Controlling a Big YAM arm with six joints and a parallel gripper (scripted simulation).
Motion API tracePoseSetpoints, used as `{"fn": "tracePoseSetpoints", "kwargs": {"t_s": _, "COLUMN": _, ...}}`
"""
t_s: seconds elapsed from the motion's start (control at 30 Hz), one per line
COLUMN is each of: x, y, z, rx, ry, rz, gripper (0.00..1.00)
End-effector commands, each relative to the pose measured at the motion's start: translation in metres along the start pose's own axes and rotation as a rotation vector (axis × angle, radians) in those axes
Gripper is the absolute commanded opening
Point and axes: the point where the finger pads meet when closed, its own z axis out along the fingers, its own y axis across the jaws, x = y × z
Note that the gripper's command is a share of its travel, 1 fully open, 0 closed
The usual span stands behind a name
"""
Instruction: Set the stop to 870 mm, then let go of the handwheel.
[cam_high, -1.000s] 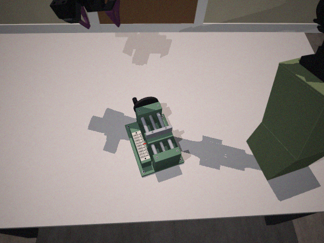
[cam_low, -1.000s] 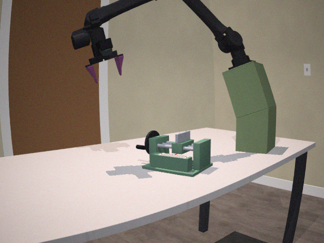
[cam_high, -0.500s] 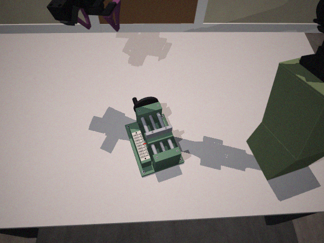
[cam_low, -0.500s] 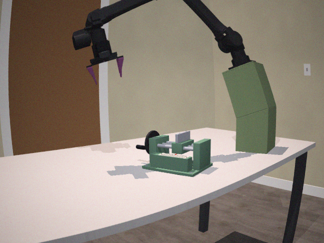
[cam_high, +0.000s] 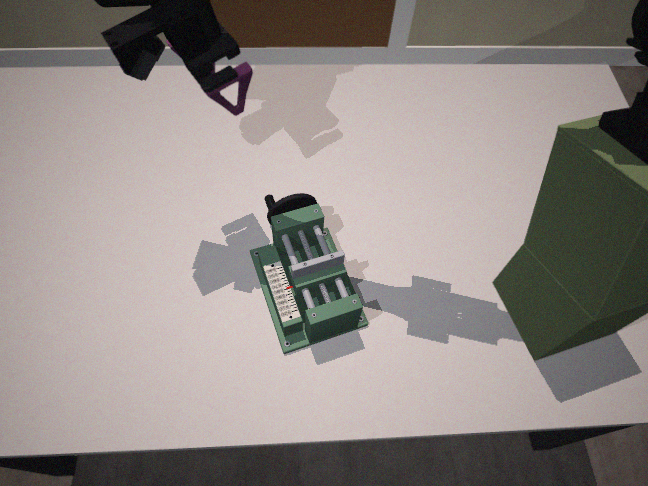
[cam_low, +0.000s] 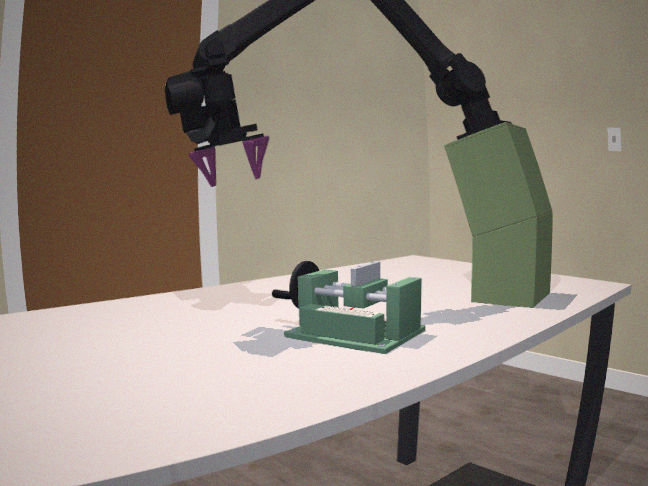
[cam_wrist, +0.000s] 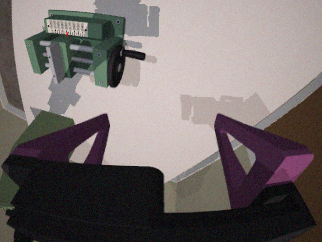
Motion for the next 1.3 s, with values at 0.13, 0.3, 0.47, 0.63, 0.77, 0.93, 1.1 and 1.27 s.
{"fn": "tracePoseSetpoints", "kwargs": {"t_s": 0.13, "x": -0.005, "y": 0.018, "z": 0.005, "rx": 0.021, "ry": -0.067, "rz": 0.430, "gripper": 1.00}}
{"fn": "tracePoseSetpoints", "kwargs": {"t_s": 0.3, "x": -0.002, "y": 0.031, "z": 0.019, "rx": 0.006, "ry": -0.087, "rz": 0.703, "gripper": 1.00}}
{"fn": "tracePoseSetpoints", "kwargs": {"t_s": 0.47, "x": 0.002, "y": 0.045, "z": 0.033, "rx": -0.011, "ry": -0.119, "rz": 0.963, "gripper": 1.00}}
{"fn": "tracePoseSetpoints", "kwargs": {"t_s": 0.63, "x": 0.006, "y": 0.054, "z": 0.041, "rx": -0.031, "ry": -0.146, "rz": 1.217, "gripper": 1.00}}
{"fn": "tracePoseSetpoints", "kwargs": {"t_s": 0.77, "x": 0.007, "y": 0.056, "z": 0.043, "rx": -0.041, "ry": -0.168, "rz": 1.395, "gripper": 1.00}}
{"fn": "tracePoseSetpoints", "kwargs": {"t_s": 0.93, "x": 0.008, "y": 0.058, "z": 0.044, "rx": -0.053, "ry": -0.223, "rz": 1.641, "gripper": 1.00}}
{"fn": "tracePoseSetpoints", "kwargs": {"t_s": 1.1, "x": 0.010, "y": 0.056, "z": 0.046, "rx": -0.065, "ry": -0.266, "rz": 1.791, "gripper": 1.00}}
{"fn": "tracePoseSetpoints", "kwargs": {"t_s": 1.27, "x": 0.012, "y": 0.061, "z": 0.062, "rx": -0.059, "ry": -0.230, "rz": 1.790, "gripper": 1.00}}
